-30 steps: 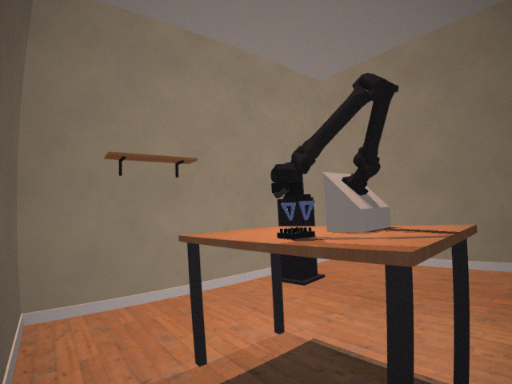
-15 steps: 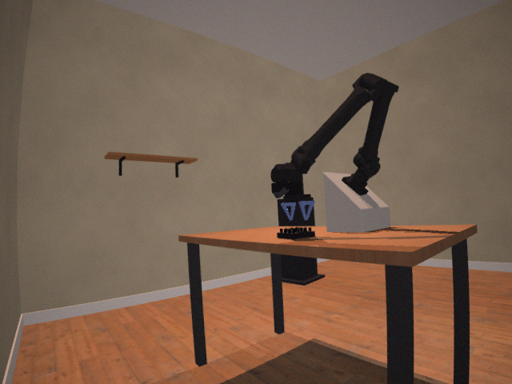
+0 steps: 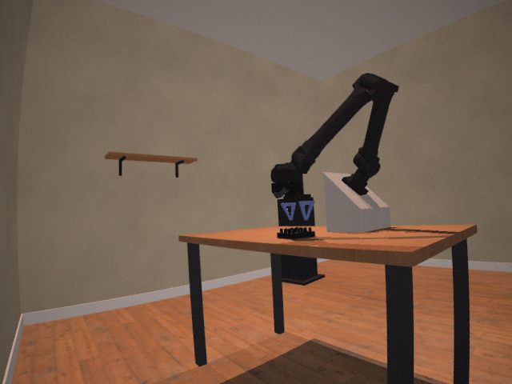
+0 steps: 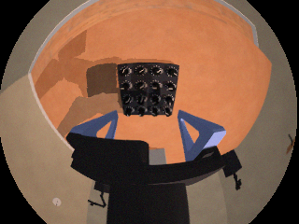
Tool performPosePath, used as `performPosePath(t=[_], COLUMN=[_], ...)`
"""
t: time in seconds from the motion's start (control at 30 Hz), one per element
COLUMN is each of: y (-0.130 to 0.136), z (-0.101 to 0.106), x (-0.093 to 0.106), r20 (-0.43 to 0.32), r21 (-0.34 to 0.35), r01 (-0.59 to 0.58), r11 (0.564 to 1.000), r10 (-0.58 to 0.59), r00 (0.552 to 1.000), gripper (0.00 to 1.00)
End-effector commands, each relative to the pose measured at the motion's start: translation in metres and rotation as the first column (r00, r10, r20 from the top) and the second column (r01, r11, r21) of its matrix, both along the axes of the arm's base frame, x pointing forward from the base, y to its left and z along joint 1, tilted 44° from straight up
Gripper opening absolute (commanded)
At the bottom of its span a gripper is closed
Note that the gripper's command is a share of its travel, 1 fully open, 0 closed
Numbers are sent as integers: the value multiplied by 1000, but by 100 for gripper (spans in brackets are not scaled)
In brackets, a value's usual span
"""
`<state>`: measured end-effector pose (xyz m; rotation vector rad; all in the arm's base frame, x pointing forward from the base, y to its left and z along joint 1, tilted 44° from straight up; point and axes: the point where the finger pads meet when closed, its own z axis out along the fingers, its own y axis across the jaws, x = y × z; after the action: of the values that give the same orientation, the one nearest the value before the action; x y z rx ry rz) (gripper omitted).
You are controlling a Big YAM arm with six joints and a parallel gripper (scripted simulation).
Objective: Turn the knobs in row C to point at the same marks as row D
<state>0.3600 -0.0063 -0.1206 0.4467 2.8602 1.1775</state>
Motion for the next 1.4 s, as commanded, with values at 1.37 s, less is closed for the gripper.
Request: performPosePath(t=[1.37], y=[5], z=[11], x=[-43], r20=[42], r21=[-12], r01=[10], r11=[1000], r10=[-10], r00=[999], gripper=[100])
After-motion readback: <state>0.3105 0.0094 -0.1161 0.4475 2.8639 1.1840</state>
